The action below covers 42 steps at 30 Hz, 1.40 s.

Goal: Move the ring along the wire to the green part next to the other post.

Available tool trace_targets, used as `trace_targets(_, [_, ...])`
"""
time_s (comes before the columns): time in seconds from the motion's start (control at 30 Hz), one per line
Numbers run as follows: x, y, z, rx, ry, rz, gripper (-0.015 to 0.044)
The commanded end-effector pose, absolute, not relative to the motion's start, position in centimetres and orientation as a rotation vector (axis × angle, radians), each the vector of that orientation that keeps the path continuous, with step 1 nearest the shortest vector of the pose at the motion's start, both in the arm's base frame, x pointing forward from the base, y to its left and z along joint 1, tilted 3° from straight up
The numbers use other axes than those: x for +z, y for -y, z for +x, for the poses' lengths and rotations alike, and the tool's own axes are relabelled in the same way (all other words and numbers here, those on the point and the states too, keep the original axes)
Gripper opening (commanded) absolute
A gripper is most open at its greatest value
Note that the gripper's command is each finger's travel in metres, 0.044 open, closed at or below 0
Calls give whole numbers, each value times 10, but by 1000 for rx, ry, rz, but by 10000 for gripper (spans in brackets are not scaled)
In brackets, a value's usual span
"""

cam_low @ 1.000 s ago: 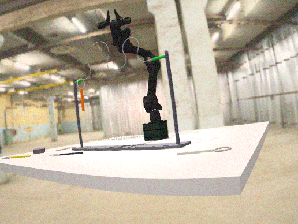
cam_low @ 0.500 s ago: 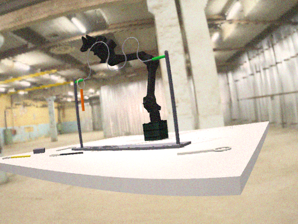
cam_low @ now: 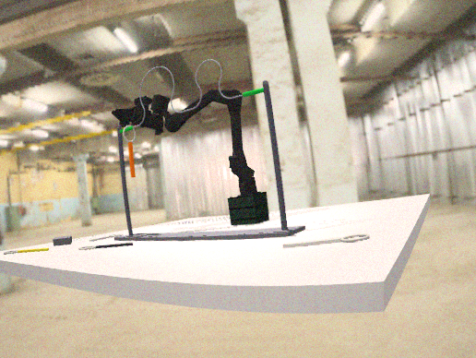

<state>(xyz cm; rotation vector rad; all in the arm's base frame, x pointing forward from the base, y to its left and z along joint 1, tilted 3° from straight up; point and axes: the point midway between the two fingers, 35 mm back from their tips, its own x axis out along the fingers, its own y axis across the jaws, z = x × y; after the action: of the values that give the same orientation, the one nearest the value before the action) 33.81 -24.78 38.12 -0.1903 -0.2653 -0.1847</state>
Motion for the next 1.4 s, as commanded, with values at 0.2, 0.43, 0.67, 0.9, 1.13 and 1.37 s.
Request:
trace_targets(0.2, [336, 276, 330, -233, 190, -50, 160])
trace_targets(0.43, [309, 276, 326, -195, 172, -106, 160])
trace_targets(0.67, [250, 275, 313, -134, 120, -163, 160])
trace_targets(0.9, [162, 257, 280, -49, 40, -165, 160])
trace_targets(1.13, [106, 219, 248, 45, 1, -158, 160])
trace_targets(1.37, [102, 213, 246, 58, 0, -156, 160])
